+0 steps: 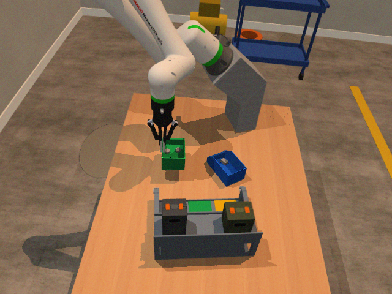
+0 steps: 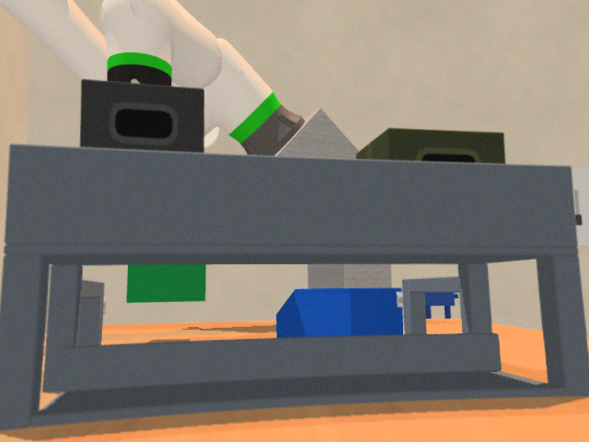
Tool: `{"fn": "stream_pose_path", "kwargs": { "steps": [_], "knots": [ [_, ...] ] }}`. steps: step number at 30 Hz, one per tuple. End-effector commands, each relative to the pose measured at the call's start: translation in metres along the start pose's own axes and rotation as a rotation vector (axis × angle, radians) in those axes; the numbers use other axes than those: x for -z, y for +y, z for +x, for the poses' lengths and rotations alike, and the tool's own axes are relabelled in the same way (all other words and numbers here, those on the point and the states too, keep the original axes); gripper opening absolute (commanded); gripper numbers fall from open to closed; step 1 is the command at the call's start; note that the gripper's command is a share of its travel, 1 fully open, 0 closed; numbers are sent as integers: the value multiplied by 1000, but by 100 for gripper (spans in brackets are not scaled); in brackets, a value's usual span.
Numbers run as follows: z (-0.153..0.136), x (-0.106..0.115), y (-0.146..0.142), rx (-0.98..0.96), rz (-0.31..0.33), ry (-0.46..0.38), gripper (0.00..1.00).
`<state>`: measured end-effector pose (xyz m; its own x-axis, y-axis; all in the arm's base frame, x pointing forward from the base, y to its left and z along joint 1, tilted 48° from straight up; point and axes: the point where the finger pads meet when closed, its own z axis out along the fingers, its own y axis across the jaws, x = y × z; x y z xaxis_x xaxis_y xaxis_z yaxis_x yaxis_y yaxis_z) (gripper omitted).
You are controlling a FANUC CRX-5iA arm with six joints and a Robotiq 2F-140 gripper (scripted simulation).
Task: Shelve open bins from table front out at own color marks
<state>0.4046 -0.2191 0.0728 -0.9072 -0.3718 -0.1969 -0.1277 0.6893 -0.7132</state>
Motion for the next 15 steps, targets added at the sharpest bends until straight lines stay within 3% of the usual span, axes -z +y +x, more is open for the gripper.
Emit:
{"fn": "stream_pose_path", "kwargs": {
  "steps": [1,15],
  "knots": [
    [0,2,0,0,0,0,0],
    [0,15,0,0,0,0,0]
  ]
}}
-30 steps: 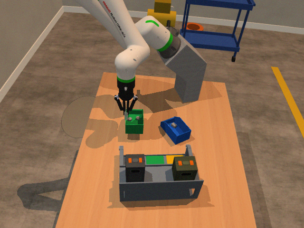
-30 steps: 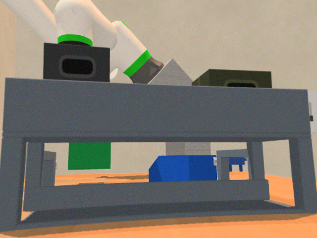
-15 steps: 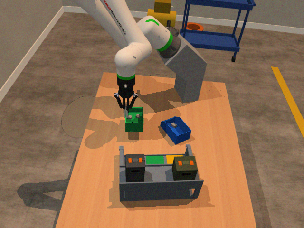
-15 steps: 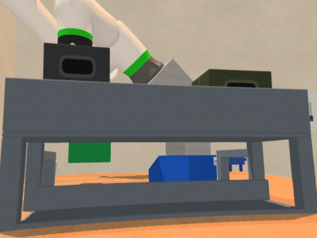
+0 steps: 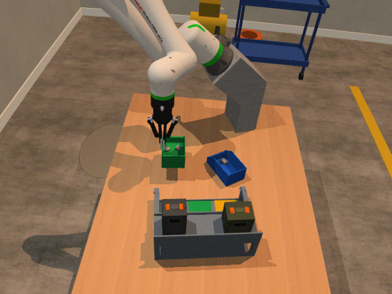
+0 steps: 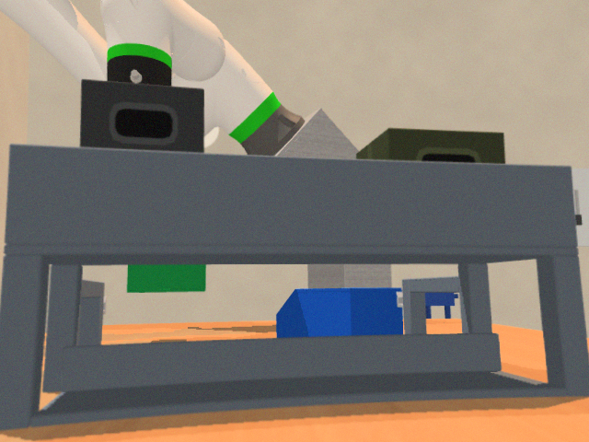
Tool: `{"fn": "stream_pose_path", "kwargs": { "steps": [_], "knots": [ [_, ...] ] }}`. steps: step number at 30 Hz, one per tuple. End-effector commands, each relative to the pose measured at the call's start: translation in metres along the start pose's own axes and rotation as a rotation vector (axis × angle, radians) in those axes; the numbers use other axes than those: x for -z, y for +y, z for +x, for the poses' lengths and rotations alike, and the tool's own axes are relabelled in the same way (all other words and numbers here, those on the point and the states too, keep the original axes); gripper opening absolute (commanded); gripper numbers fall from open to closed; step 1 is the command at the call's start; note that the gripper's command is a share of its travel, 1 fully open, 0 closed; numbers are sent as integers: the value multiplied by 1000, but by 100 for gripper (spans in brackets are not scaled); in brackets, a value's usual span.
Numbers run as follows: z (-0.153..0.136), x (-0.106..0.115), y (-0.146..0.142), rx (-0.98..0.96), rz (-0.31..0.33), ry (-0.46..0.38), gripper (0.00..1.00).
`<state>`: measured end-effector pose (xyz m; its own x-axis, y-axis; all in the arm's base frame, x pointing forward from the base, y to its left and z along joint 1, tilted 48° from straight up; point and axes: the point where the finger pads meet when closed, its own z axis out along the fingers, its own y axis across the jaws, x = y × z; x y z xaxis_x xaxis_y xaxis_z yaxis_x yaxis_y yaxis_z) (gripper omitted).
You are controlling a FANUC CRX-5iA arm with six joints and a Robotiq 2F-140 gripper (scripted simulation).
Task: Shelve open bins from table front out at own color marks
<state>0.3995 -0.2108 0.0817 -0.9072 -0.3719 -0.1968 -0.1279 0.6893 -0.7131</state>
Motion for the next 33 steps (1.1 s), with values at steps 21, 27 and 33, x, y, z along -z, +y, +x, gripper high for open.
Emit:
{"fn": "stream_pose_path", "kwargs": {
  "steps": [21,27,33],
  "knots": [
    [0,11,0,0,0,0,0],
    [0,12,0,0,0,0,0],
    [0,12,0,0,0,0,0]
  ]
}}
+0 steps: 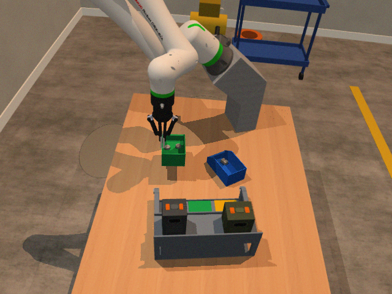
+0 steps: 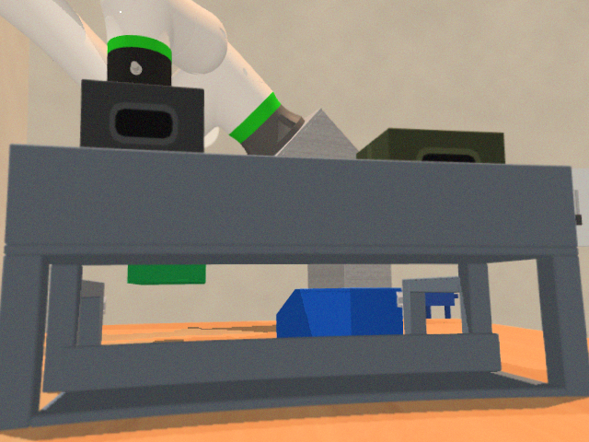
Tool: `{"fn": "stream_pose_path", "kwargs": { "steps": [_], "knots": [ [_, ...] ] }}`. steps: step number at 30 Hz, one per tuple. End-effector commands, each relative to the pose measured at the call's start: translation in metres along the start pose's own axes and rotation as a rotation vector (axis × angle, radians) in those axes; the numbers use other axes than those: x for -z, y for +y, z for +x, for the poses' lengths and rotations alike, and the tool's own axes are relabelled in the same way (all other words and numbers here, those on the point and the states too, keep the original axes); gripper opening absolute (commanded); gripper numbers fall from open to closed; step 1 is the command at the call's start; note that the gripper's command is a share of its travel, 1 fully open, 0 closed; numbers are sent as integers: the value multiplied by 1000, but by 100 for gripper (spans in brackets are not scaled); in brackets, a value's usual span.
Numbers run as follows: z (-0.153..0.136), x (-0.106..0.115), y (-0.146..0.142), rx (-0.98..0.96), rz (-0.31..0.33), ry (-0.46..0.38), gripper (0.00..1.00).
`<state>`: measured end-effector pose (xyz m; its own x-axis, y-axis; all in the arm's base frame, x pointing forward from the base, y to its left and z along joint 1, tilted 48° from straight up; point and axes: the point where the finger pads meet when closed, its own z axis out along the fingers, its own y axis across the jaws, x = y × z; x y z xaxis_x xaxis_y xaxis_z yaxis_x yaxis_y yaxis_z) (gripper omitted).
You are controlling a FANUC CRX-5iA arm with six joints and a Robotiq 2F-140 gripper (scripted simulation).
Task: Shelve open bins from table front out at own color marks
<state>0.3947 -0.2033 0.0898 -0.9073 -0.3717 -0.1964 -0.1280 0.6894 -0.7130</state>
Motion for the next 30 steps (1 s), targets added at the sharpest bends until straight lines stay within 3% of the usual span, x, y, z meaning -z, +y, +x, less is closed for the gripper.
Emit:
{"fn": "stream_pose_path", "kwargs": {
  "steps": [1,30],
  "knots": [
    [0,0,0,0,0,0,0],
    [-3,0,4,2,0,0,0]
  ]
}}
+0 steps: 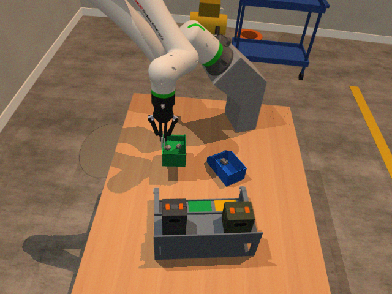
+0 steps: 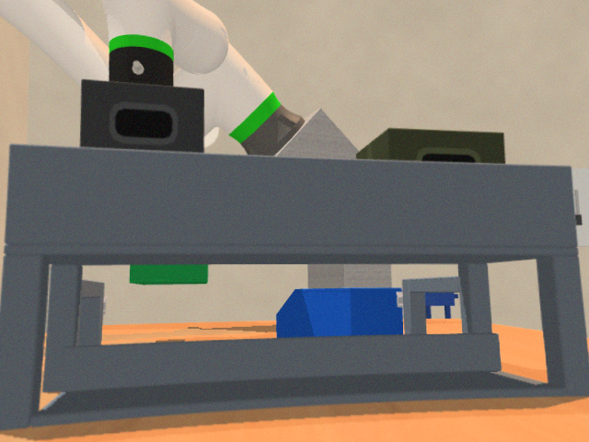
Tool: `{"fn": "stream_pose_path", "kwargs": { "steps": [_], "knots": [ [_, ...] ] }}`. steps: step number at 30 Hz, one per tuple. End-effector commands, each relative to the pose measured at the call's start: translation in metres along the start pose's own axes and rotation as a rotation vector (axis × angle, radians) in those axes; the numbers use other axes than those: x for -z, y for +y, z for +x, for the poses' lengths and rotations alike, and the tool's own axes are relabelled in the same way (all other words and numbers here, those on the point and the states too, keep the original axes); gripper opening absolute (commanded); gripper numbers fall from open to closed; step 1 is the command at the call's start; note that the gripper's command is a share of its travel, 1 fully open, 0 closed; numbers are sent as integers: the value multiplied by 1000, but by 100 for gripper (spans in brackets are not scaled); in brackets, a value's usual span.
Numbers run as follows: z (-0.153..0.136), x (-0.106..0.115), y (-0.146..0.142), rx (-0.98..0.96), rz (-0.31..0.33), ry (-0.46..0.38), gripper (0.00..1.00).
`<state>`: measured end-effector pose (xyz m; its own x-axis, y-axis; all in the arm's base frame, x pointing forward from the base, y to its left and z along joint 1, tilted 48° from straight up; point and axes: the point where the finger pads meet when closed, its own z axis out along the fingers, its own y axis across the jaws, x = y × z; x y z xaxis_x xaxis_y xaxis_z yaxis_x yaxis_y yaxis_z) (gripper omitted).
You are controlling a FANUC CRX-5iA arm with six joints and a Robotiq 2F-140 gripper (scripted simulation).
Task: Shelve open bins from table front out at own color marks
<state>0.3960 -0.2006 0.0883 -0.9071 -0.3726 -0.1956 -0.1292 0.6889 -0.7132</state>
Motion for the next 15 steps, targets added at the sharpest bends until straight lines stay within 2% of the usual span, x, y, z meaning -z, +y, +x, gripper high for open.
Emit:
{"fn": "stream_pose_path", "kwargs": {
  "steps": [1,15],
  "knots": [
    [-2,0,3,1,0,0,0],
    [-18,0,27,10,0,0,0]
  ]
}}
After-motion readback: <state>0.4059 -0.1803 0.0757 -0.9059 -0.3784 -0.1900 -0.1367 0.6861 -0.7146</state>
